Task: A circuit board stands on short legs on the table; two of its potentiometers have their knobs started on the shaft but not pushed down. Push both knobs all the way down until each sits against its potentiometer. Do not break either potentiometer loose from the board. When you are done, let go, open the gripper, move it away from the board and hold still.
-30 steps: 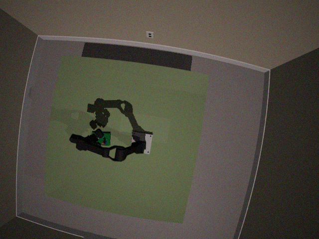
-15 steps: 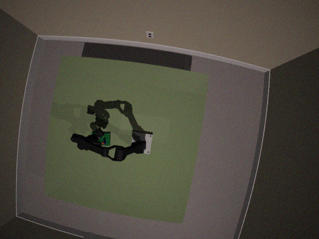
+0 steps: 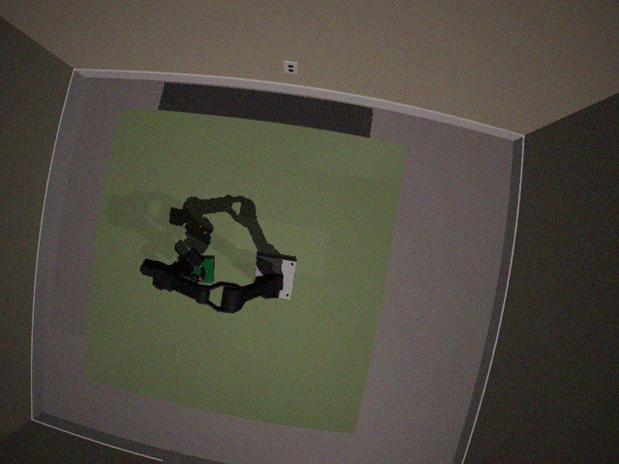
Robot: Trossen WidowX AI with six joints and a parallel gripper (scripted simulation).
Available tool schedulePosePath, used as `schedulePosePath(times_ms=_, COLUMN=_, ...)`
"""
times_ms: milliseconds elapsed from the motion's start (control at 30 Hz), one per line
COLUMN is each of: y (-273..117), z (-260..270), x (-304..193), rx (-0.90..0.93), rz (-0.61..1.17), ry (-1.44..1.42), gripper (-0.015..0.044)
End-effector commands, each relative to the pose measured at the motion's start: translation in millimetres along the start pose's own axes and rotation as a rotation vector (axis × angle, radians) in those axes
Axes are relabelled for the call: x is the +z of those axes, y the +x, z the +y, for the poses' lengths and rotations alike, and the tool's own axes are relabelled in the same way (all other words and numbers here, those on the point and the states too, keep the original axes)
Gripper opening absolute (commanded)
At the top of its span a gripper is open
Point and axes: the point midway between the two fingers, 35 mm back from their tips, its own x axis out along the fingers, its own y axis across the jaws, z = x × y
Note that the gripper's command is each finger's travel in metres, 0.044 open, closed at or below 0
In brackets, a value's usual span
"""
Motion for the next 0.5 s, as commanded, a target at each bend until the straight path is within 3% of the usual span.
schedulePosePath(times_ms=0, y=0.9, z=-0.3, x=0.6, rx=-0.003, rz=-0.003, ry=-0.002, gripper=0.0000)
schedulePosePath(times_ms=467, y=3.5, z=-0.3, x=0.6, rx=-0.003, rz=-0.003, ry=-0.002, gripper=0.0000)
